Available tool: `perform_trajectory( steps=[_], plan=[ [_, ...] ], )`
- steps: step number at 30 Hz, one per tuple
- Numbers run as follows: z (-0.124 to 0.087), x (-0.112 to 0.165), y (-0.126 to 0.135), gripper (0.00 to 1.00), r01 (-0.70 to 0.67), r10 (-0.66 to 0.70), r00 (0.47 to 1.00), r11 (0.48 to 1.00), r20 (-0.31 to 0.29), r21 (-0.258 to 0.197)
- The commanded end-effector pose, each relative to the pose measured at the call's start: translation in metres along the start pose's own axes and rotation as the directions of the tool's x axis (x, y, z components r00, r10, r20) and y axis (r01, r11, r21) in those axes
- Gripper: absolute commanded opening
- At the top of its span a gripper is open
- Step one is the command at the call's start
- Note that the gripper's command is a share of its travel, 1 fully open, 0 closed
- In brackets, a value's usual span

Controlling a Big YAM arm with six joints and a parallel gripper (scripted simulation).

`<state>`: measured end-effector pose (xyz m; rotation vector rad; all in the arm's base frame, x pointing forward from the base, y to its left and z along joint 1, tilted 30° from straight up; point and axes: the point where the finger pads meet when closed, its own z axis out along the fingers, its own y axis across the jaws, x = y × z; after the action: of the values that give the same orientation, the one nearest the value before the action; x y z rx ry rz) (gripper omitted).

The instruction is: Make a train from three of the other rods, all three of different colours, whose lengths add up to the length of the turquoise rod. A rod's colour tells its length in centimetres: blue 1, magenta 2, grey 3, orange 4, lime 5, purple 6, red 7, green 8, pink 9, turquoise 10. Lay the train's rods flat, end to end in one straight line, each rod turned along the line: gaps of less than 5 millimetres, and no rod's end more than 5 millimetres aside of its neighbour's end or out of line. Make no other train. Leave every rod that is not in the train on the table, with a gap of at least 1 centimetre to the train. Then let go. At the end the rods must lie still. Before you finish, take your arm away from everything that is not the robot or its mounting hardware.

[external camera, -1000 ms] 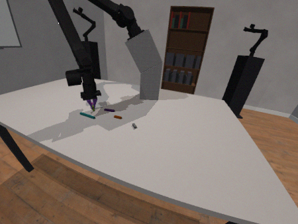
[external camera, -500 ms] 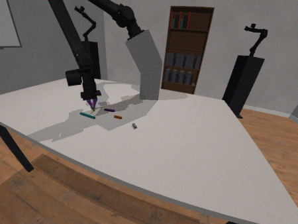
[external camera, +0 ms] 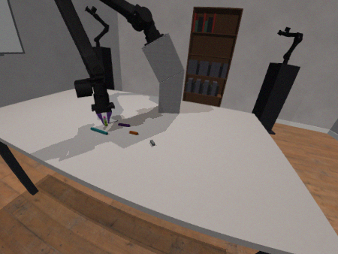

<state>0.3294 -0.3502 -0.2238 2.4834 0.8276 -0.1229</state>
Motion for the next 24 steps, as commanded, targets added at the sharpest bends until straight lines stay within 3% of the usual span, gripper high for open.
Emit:
perform_trajectory(
  steps=[1, 12, 13, 16, 24],
  plan=[
    [0.007, -0.007, -0.003, 0.23, -0.008, 0.008, 1.0, 1.0, 0.007, 0.001],
    [0.001, -0.009, -0.005, 0.23, -0.013, 0.012, 1.0, 1.0, 0.008, 0.003],
    [-0.008, -0.01, 0.004, 0.23, -0.022, 0.023, 1.0, 1.0, 0.006, -0.012],
    [-0.02, 0.002, -0.001, 0.23, 0.001, -0.001, 1.0, 1.0, -0.002, -0.002],
    [-0.06, 0.002, 0.0, 0.23, 0.001, -0.001, 1.0, 1.0, -0.002, -0.005]
  ],
)
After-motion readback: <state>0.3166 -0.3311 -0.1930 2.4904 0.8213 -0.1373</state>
